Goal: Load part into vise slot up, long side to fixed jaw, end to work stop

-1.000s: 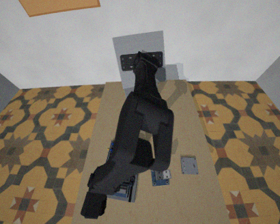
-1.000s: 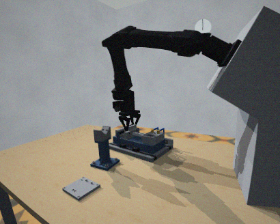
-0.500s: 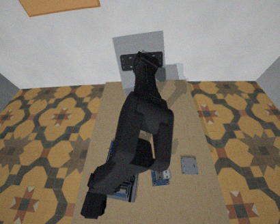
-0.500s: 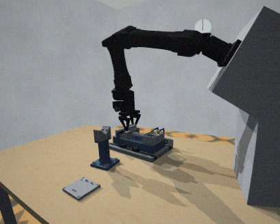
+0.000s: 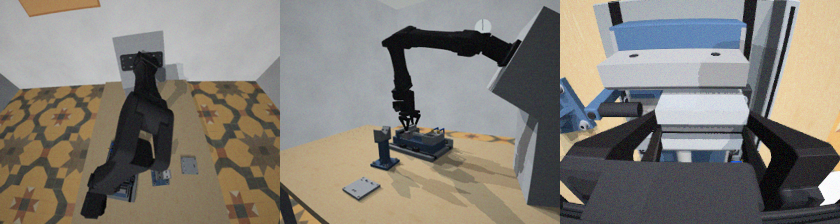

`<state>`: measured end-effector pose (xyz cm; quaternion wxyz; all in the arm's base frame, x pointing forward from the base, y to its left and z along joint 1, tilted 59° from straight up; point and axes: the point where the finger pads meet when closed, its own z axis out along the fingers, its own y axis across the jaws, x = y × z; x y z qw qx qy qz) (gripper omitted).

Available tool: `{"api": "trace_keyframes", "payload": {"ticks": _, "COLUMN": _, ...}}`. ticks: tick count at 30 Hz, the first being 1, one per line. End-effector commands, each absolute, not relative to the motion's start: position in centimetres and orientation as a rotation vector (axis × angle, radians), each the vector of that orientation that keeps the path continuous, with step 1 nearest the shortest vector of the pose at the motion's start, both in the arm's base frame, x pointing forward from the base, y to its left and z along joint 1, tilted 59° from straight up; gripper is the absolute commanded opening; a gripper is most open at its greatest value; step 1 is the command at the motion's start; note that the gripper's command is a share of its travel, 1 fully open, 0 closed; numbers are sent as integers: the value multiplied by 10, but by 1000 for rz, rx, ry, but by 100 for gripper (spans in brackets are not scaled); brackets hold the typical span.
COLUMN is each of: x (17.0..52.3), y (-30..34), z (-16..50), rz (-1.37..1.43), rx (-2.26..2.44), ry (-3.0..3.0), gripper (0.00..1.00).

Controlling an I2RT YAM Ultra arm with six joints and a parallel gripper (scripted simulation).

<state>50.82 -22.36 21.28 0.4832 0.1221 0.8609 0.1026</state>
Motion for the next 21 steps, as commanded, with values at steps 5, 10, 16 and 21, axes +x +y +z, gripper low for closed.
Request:
{"api": "trace_keyframes", "payload": {"ticks": 5, "x": 508, "y": -226, "z": 241, "rz": 225, "rx": 293, "ry": 2064, "gripper": 0}}
{"api": "trace_keyframes", "payload": {"ticks": 10, "x": 508, "y": -226, "z": 239, "rz": 228, "rx": 294, "ry": 2067, "gripper": 0}}
{"api": "trace_keyframes", "payload": {"ticks": 16, "x": 509, "y": -227, "z": 237, "rz": 229, "rx": 296, "ry": 2069, "gripper": 0}}
{"api": "trace_keyframes", "payload": {"ticks": 21, "x": 509, "y": -227, "z": 237, "rz": 230, "rx": 296, "ry": 2070, "gripper": 0}}
